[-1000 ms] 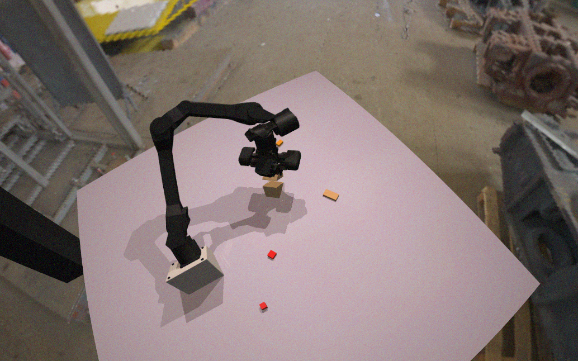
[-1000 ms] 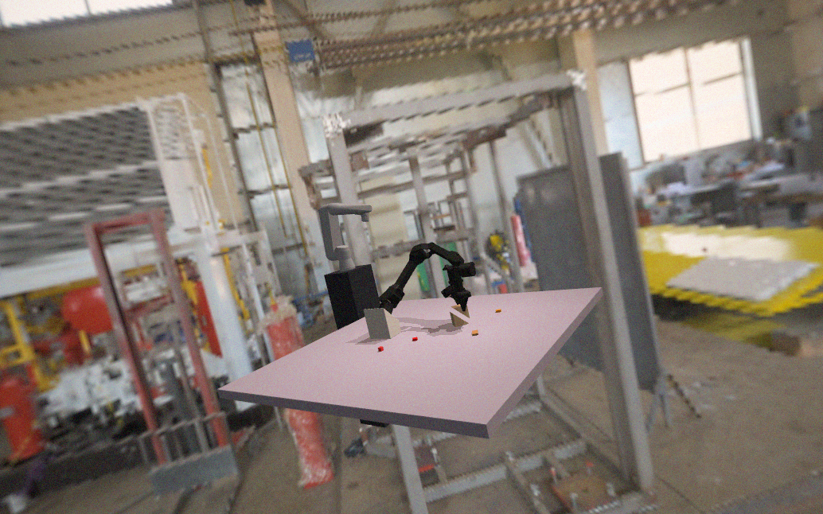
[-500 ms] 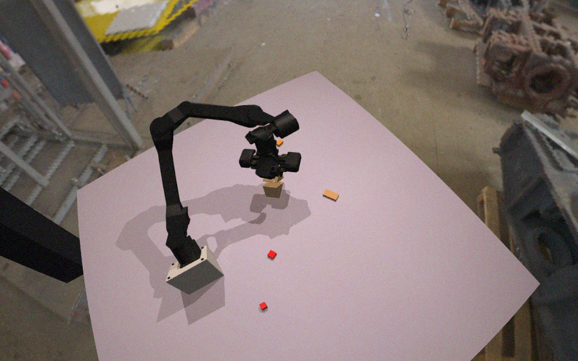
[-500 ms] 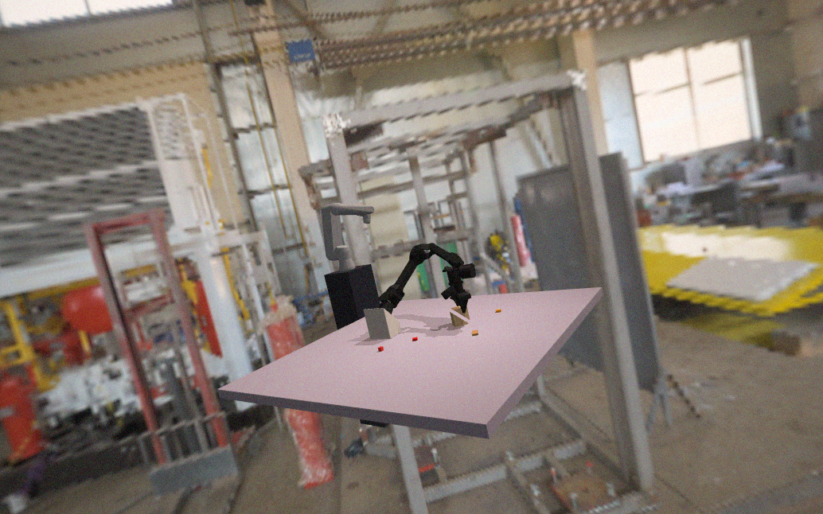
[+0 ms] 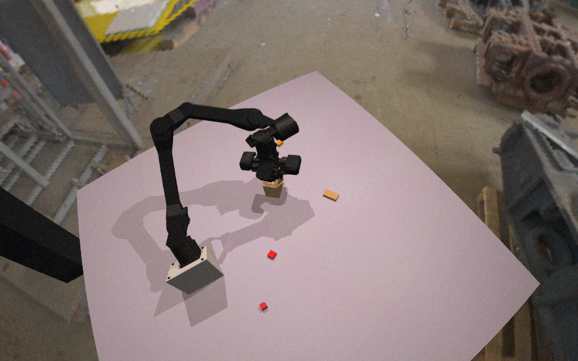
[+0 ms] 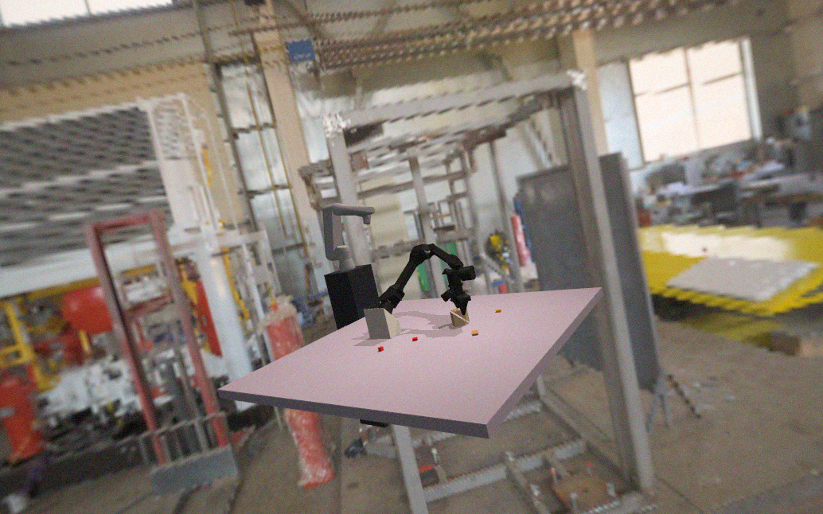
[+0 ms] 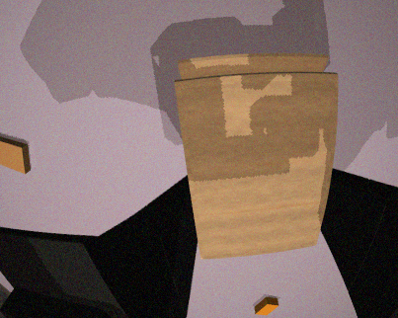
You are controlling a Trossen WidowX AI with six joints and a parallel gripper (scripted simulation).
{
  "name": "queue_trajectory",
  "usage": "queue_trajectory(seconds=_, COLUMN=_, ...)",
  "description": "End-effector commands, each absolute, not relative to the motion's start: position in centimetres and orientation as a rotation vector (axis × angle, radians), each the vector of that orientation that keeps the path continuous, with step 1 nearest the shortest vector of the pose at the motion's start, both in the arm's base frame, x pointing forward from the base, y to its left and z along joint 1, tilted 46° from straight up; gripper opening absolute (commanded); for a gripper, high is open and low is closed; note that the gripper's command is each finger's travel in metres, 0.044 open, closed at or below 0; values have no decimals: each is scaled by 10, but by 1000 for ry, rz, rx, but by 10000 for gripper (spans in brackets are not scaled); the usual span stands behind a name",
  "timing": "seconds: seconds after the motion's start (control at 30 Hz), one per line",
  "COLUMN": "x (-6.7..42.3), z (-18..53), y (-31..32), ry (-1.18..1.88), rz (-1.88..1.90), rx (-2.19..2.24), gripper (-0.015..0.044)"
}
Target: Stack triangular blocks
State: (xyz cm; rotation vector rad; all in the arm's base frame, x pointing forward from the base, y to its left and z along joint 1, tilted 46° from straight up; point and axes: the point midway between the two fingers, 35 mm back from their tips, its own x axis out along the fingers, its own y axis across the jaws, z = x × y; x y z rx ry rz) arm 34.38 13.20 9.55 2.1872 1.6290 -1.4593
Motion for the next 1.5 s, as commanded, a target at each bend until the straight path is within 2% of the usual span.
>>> queue_trajectory(seconds=0.0, x=342, z=93, y=133, ry=1630, rz=-1465, rx=2191, gripper=0)
queue_trajectory(seconds=1.37, x=341, z=90, y=135, ry=1626, rz=-1464, rx=2195, gripper=0)
queue_trajectory(seconds=1.47, x=341, z=89, y=135, ry=1628, rz=-1462, rx=2190, gripper=79)
